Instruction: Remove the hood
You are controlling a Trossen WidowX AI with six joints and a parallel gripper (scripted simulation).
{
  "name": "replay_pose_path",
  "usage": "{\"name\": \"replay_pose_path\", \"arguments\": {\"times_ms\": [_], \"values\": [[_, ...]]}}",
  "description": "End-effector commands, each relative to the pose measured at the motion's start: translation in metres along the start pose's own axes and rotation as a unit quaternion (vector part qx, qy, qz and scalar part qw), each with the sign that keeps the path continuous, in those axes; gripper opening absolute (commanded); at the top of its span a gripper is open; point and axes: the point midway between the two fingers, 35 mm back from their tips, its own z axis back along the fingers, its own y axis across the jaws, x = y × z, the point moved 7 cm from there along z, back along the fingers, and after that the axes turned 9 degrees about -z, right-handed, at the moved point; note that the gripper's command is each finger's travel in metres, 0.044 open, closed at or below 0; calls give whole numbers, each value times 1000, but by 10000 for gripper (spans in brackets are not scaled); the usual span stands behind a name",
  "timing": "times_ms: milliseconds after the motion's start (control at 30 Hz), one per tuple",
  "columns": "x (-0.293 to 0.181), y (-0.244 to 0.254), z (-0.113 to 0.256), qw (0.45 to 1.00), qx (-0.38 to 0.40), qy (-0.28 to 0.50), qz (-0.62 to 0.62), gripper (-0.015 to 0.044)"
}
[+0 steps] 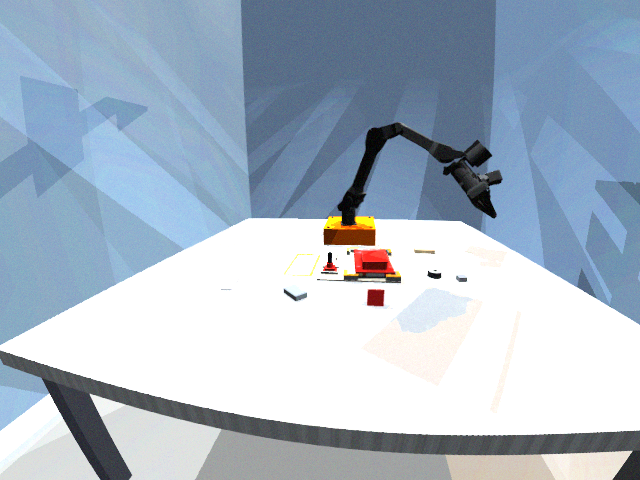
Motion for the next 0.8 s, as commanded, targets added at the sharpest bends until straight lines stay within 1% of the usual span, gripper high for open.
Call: {"name": "replay_pose_path", "arguments": {"times_ms": [0, 400, 600, 767], "values": [[-1, -2, 0, 1000, -1, 2, -1, 440], [-48, -111, 8, 985, -47, 116, -120, 440], [-80, -162, 21, 958, -80, 179, -208, 440], [-110, -201, 38, 924, -106, 229, -286, 440]]}}
